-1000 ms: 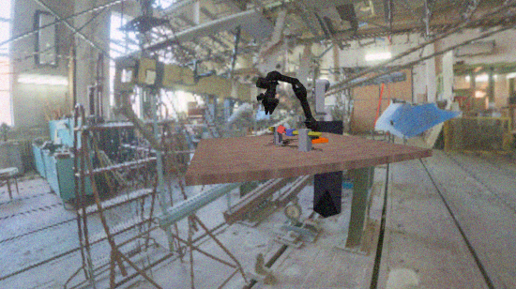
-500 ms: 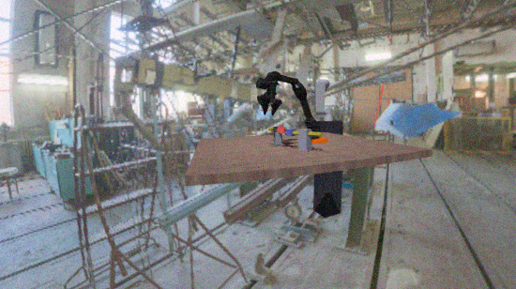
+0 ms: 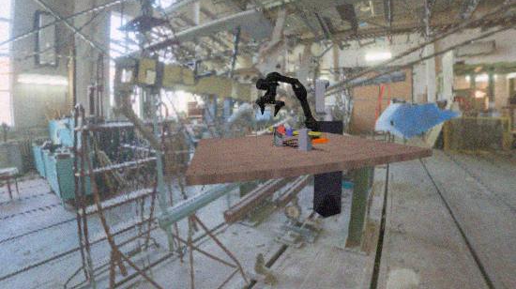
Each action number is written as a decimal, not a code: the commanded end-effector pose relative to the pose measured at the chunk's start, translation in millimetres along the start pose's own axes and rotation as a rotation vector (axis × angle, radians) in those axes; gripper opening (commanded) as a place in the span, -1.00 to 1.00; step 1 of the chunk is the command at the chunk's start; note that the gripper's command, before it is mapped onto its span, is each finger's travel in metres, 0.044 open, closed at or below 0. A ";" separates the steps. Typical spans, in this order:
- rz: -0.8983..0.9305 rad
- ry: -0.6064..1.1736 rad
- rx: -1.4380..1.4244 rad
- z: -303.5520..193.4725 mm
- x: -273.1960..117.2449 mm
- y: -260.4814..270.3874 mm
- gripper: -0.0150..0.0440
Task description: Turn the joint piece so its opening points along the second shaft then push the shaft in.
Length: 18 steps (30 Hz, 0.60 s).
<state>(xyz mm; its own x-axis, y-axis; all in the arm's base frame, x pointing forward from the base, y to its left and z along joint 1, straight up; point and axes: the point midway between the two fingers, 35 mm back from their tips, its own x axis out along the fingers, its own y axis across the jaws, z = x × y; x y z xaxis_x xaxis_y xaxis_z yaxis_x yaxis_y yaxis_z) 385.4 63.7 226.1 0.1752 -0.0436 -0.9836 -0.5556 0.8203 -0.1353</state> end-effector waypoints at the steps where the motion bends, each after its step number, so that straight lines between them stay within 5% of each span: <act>1: -0.007 0.004 -0.111 -0.5 1.0 0.1 1.00; 18: -0.023 0.018 -0.627 -0.3 4.3 1.0 1.00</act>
<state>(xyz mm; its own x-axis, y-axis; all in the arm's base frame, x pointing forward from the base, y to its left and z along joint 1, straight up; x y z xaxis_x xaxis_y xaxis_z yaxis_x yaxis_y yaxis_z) 386.1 64.6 220.9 0.1769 -0.0658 -0.9820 -0.8954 0.4035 -0.1883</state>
